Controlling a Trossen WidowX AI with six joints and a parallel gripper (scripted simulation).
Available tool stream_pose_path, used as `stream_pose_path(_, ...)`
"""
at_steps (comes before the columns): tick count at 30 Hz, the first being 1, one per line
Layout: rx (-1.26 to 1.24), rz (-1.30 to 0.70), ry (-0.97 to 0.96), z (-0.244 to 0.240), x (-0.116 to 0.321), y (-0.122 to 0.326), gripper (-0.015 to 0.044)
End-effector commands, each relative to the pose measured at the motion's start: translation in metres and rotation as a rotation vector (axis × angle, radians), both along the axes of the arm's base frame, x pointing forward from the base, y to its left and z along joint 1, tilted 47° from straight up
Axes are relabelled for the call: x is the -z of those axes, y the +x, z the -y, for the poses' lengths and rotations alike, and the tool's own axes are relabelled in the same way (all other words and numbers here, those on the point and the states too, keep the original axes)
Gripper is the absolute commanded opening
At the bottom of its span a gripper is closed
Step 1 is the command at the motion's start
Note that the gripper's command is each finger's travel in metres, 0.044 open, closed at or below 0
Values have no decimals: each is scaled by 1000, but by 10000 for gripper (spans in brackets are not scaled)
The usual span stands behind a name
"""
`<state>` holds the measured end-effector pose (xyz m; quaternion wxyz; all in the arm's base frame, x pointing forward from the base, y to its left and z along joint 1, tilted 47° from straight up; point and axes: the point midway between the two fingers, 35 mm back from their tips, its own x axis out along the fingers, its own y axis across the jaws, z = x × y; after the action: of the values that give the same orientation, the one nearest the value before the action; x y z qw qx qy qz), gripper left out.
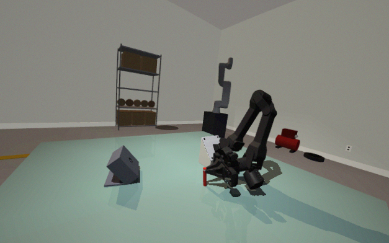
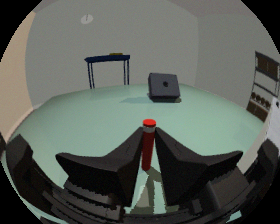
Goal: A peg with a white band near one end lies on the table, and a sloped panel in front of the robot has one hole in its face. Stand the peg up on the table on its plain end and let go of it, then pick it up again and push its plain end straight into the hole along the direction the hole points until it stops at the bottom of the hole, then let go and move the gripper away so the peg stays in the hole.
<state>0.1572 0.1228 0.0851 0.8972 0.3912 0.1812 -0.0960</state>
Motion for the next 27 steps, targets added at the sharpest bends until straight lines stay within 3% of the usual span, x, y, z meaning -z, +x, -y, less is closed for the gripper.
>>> stream_pose_path(1, -1, -1, 0, -2, 1, -2, 49)
stream_pose_path(14, 18, 16, -4, -2, 2, -3, 49)
stream_pose_path(18, 22, 19, -4, 0, 0, -2, 130)
stream_pose_path(27, 22, 19, -4, 0, 0, -2, 130)
